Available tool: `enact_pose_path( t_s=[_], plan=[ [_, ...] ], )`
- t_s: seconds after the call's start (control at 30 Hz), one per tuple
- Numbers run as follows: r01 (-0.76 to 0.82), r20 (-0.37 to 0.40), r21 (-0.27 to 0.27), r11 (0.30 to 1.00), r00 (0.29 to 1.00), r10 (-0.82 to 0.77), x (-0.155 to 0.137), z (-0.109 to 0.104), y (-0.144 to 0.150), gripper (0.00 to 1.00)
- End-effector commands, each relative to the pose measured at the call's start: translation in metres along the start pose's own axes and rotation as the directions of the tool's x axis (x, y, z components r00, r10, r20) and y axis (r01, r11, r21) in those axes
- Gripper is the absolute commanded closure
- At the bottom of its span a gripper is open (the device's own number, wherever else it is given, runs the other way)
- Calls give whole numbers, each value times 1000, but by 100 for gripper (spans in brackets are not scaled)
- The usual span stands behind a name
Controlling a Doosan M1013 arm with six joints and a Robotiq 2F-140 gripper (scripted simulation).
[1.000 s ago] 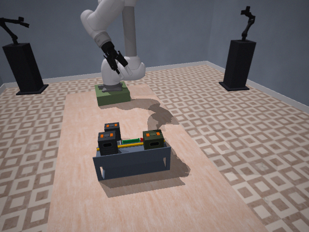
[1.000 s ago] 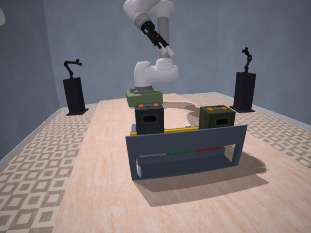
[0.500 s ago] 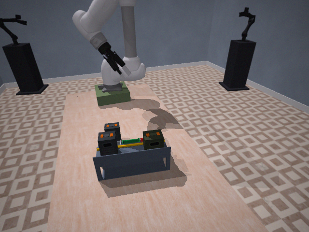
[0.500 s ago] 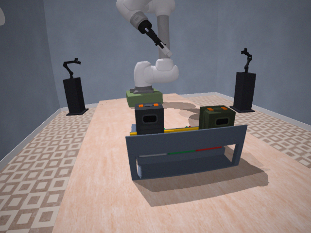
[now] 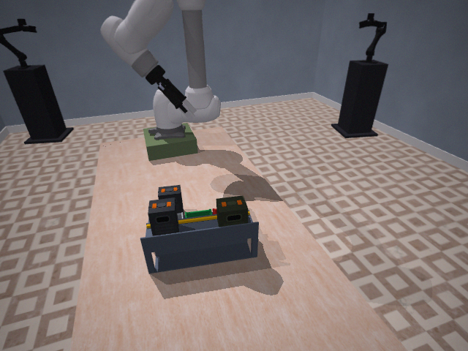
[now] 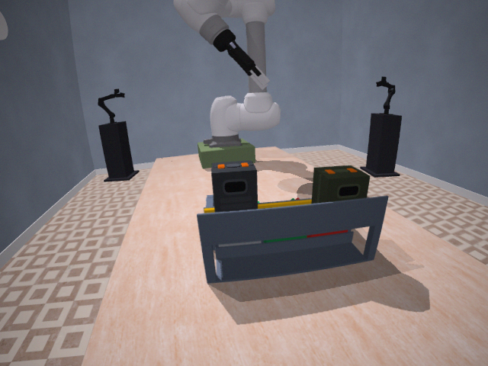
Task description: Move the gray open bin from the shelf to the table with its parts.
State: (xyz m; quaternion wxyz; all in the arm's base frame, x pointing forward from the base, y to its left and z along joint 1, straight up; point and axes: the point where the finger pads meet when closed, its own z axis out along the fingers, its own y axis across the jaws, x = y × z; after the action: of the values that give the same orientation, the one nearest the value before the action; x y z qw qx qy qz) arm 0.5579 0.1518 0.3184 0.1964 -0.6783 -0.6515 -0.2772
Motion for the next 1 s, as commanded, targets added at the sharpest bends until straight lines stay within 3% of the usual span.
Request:
enact_pose_path(
  t_s=[0.0, 0.2, 0.37, 0.77, 0.93, 0.97],
  plan=[
    [13, -2, 12, 1000, 1000, -13, -1, 0, 1, 43],
    [13, -2, 12, 1000, 1000, -13, -1, 0, 1, 43],
    [187, -38, 153, 970, 982, -184, 0, 0, 1, 43],
    [187, -38, 153, 970, 982, -184, 0, 0, 1, 43],
    [378, -106, 299, 876, 926, -363, 0, 0, 1, 43],
    [378, -106, 299, 876, 926, -363, 0, 0, 1, 43]
  ],
)
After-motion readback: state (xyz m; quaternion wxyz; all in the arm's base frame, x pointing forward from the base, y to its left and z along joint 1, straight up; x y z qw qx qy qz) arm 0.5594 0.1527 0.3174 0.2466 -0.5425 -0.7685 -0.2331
